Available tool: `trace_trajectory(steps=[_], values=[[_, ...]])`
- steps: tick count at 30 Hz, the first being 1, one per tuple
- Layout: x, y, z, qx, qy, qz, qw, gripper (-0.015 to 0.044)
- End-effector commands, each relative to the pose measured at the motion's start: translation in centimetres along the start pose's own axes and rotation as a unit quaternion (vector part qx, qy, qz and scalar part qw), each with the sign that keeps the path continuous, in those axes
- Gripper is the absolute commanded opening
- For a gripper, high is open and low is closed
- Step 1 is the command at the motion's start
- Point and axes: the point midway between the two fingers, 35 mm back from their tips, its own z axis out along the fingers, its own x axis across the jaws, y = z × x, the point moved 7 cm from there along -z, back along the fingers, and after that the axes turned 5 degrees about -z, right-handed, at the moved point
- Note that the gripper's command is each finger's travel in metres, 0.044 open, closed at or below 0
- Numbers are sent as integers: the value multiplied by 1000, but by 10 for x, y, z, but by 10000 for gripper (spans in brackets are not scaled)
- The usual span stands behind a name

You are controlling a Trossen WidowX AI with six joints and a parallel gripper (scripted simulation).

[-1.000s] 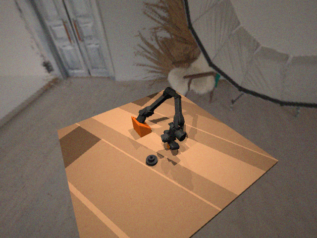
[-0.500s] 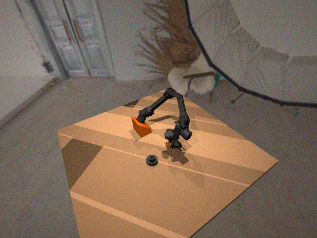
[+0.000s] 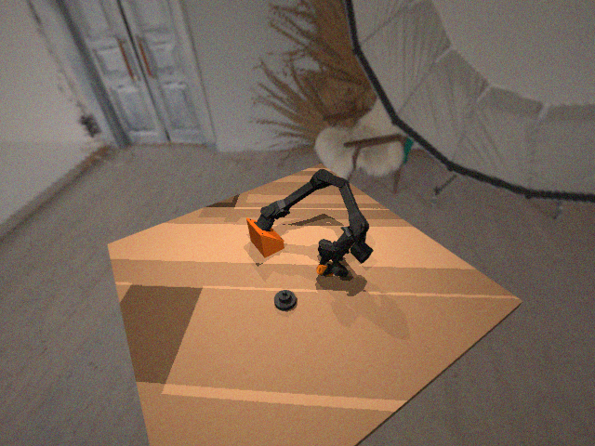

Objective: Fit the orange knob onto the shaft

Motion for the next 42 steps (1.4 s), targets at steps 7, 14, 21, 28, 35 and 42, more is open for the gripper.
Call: trace_trajectory(steps=[7,14,21,28,35,42], values=[[3,-21,-7,-91,-7,4,996,179],[5,-36,-9,-151,-13,4,988,179],[6,-51,-10,-210,-19,4,978,179],[6,-57,-13,-224,-16,2,974,179],[5,-58,-14,-223,-14,2,975,179],[4,-61,-17,-220,-8,1,976,179]])
